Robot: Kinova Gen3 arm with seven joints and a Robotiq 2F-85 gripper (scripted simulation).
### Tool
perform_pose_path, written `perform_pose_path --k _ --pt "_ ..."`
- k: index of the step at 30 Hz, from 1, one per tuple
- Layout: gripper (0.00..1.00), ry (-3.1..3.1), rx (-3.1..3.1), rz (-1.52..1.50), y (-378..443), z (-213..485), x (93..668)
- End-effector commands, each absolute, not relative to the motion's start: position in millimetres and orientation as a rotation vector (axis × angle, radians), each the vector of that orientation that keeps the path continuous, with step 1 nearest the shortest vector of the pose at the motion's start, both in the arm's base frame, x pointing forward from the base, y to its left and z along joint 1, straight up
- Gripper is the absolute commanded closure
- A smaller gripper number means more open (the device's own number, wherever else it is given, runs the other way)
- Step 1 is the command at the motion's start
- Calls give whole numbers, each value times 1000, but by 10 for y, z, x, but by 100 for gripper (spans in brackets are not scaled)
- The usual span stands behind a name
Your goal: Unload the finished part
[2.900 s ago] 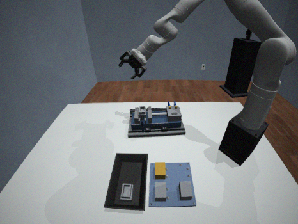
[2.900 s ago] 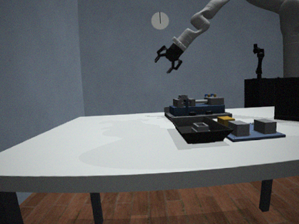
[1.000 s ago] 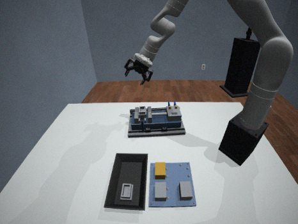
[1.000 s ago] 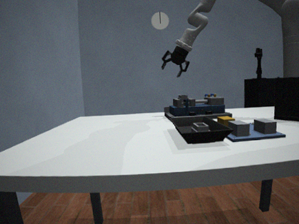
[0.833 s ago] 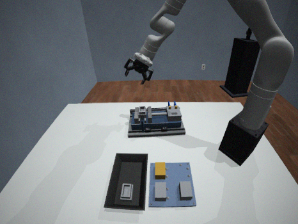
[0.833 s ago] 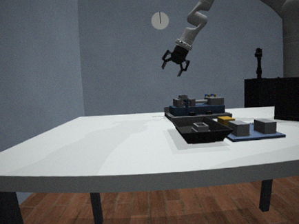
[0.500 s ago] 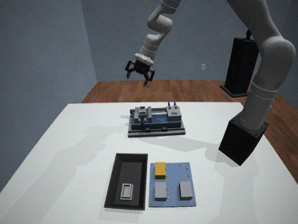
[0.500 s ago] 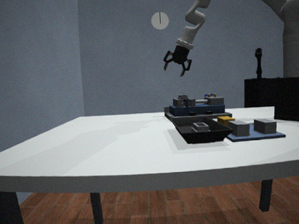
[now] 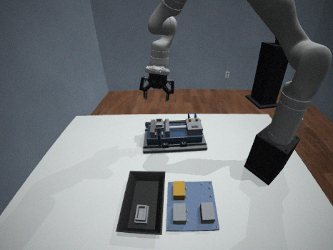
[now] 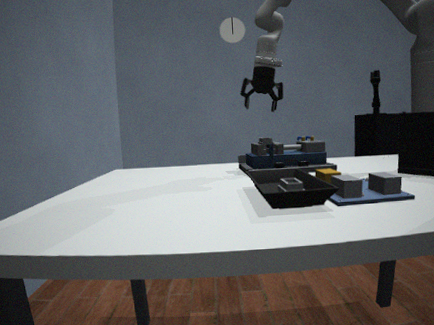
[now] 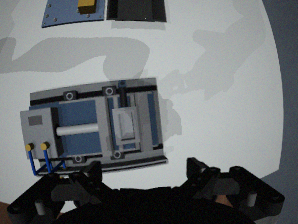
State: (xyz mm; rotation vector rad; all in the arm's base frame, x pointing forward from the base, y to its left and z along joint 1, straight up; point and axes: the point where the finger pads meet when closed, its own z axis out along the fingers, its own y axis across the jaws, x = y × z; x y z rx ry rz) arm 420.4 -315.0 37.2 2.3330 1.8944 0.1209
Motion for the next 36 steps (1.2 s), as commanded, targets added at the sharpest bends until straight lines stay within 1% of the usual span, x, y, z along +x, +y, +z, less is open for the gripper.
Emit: perform_pose_path --k 1,10,20,21,36 --pt "0 1969 2324 87 -2995 295 4271" --pt "0 2069 2349 16 -2825 209 4194" --pt "0 2081 2352 6 -2807 201 4183" --pt "100 2081 2352 6 -2807 201 4183" --pt "100 2081 2352 6 -2807 201 4183"
